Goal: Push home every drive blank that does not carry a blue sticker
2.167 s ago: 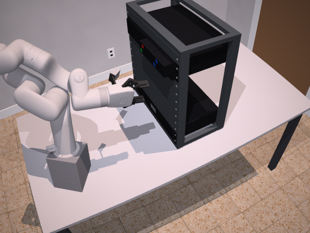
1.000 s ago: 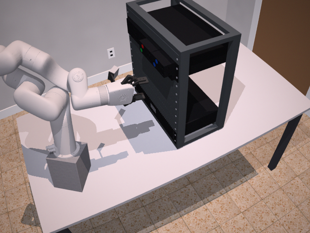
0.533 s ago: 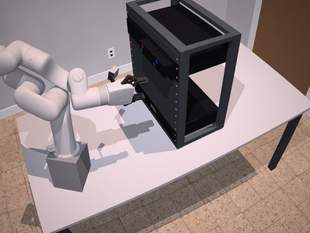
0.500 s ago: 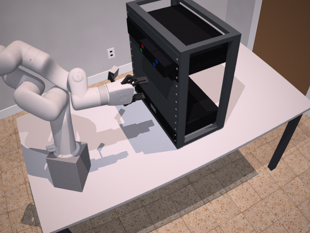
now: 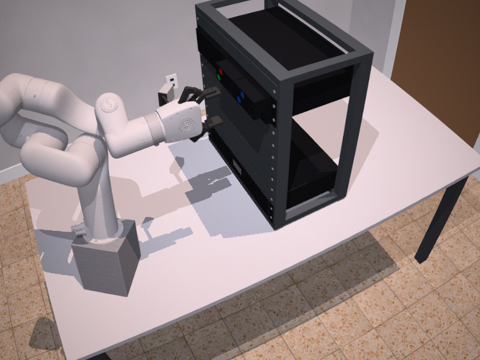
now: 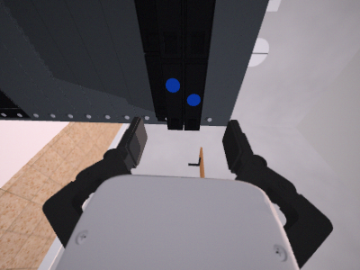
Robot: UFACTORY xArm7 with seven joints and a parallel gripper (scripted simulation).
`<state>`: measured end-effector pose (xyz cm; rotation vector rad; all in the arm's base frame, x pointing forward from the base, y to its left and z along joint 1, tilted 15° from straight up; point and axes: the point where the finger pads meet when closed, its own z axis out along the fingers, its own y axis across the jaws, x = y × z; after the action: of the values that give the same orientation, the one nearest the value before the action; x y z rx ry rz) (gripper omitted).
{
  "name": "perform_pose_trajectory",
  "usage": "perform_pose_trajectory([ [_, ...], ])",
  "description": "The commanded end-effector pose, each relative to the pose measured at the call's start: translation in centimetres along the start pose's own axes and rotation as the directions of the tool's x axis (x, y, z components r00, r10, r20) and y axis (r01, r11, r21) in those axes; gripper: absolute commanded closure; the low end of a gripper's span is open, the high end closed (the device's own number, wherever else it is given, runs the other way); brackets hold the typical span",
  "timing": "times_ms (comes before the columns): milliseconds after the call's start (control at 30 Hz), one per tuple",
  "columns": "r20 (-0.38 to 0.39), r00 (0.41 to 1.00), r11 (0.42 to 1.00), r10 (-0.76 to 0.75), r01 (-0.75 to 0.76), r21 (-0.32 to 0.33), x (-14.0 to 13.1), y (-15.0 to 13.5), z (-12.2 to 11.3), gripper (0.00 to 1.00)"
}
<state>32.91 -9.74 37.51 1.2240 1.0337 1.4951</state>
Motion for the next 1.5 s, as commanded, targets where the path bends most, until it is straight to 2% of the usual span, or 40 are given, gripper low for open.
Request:
perform_pose_trajectory([
  [0,-0.003,1.0,1.0,-0.006,0.006,-0.002,1.5,2.8,0.4,0.0],
  [200,-0.003,1.0,1.0,-0.006,0.006,-0.002,2.9,5.7,1.3,0.0],
  [400,-0.003,1.0,1.0,-0.006,0.006,-0.002,3.4,6.6,1.6,0.0],
  [1467,-0.003,1.0,1.0,-0.006,0.006,-0.002,3.4,6.7,1.6,0.0],
])
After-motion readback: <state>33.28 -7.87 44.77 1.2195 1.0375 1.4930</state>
